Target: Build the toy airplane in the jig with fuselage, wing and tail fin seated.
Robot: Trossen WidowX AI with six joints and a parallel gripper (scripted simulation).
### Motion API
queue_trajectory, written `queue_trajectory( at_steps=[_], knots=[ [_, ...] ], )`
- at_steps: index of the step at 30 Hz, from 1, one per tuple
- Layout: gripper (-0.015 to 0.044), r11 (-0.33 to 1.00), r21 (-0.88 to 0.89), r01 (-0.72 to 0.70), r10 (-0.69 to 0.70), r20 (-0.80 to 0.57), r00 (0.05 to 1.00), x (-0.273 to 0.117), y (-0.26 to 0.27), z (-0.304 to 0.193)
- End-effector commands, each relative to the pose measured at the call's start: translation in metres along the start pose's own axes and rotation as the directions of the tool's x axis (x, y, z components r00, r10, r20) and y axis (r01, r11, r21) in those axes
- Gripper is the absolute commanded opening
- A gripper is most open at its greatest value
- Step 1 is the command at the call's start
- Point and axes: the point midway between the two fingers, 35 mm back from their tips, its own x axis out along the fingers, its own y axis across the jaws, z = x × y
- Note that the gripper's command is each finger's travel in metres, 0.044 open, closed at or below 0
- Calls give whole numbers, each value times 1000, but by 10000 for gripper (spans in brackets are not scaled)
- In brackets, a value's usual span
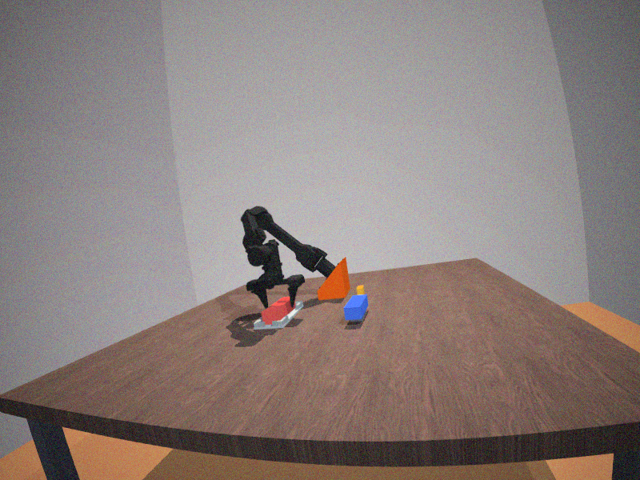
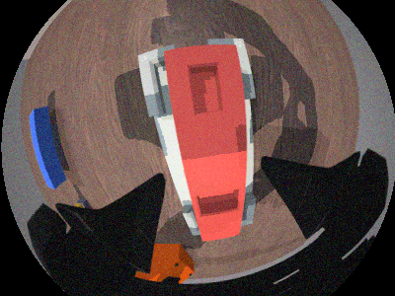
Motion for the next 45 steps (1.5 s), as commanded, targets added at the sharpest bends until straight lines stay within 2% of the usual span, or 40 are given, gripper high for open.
queue_trajectory(
  at_steps=[1, 7, 9, 20, 29, 38, 45],
  knots=[
    [440, 1000, 2, -3, 3, 1, 1000, -9, 1, 2],
    [440, 1000, -5, -3, 3, 0, 1000, -96, 2, 2],
    [440, 1000, -5, 1, -1, 0, 1000, -106, 2, 0],
    [440, 999, 45, -8, 8, 3, 1000, -106, 9, 13],
    [440, 996, 66, -61, 60, 9, 998, -107, 127, 60],
    [440, 999, 46, -18, 17, 5, 1000, -90, 257, 62],
    [440, 999, 45, -13, 13, 5, 1000, -88, 266, 60]
  ],
)
